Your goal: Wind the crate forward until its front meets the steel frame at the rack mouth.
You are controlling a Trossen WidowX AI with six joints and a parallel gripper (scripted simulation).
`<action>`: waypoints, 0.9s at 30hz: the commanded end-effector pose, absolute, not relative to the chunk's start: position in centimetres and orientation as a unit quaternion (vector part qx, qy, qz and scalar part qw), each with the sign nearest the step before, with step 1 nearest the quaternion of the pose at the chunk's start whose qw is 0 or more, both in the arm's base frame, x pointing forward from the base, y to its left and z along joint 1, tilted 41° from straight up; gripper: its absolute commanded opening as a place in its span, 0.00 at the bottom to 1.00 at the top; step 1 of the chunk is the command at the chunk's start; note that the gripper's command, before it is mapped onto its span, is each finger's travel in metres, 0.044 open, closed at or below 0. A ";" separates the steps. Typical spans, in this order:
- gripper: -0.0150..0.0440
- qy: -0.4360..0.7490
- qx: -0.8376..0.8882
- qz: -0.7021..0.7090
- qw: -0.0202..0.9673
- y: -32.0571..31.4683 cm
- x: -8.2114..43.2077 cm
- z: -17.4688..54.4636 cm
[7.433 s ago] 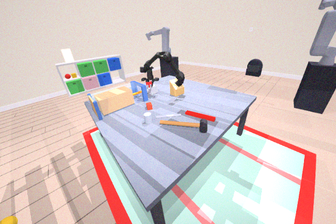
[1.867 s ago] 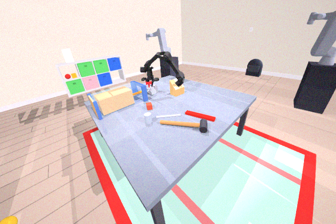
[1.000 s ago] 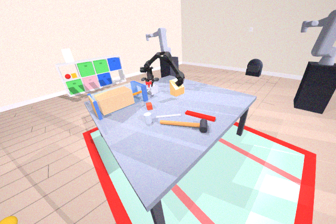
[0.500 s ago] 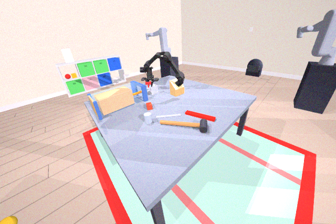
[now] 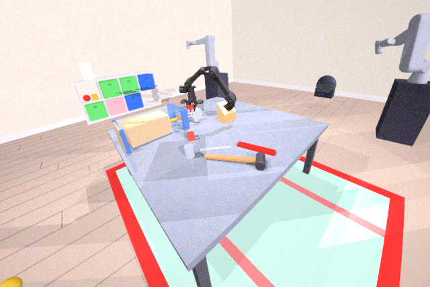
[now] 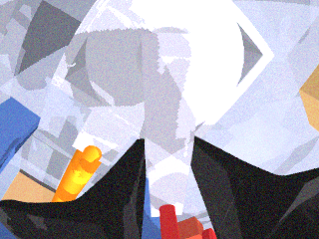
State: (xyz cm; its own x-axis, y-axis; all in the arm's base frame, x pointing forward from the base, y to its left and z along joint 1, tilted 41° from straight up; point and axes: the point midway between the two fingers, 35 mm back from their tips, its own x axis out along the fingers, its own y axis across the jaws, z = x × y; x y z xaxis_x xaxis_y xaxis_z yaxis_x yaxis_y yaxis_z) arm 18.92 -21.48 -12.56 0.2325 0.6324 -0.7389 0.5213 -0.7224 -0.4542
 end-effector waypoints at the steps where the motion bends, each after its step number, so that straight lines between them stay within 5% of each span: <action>1: 0.61 -0.369 -0.782 0.499 0.057 -21.4 18.9 -12.5; 10: 1.00 -0.369 -0.782 0.499 0.057 -21.4 18.9 -12.5; 27: 1.00 -0.378 -0.758 0.529 0.047 -29.6 16.9 -2.6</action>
State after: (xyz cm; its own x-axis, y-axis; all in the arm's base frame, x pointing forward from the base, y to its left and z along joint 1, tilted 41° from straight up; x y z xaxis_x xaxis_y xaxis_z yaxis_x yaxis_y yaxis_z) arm 17.37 -28.86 -4.14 0.1681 0.6247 -0.7625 0.5193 -0.7136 -0.4702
